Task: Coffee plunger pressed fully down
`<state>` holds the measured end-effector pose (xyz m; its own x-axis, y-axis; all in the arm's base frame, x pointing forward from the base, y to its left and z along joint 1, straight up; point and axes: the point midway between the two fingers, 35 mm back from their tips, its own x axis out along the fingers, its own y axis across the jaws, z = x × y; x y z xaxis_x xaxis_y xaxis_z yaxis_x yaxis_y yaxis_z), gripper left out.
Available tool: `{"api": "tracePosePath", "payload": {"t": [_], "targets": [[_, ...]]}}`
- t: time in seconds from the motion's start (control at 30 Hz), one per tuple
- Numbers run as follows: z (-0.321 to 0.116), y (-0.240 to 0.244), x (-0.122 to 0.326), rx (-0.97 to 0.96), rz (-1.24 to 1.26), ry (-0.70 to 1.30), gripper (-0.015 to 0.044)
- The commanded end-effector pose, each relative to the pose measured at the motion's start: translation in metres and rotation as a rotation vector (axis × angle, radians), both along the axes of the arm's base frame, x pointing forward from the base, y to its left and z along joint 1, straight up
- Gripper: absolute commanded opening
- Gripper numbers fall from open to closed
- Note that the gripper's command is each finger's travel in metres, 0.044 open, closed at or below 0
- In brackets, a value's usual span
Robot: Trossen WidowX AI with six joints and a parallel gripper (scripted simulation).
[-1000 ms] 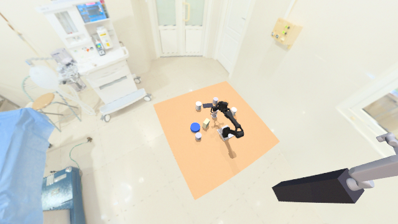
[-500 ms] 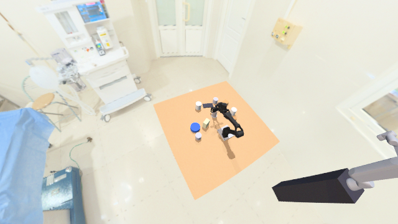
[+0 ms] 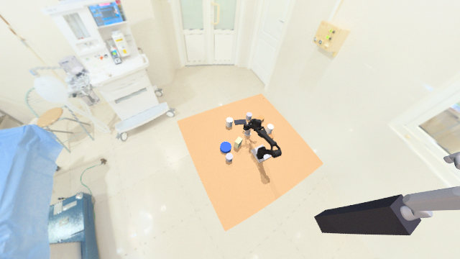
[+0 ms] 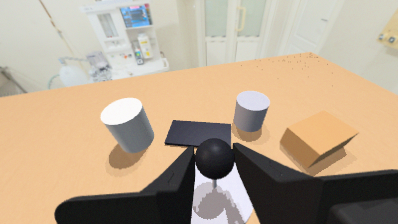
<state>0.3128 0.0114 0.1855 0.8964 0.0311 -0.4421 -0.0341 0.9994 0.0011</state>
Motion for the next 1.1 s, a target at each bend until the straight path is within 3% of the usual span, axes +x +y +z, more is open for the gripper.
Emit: {"api": "tracePosePath", "payload": {"t": [0.0, 1.07], "targets": [[-0.0155, 0.0000, -0.0005, -0.006, 0.004, 0.050, 0.0119], [-0.0134, 0.0000, 0.0059, -0.006, 0.004, 0.049, 0.0119]]}}
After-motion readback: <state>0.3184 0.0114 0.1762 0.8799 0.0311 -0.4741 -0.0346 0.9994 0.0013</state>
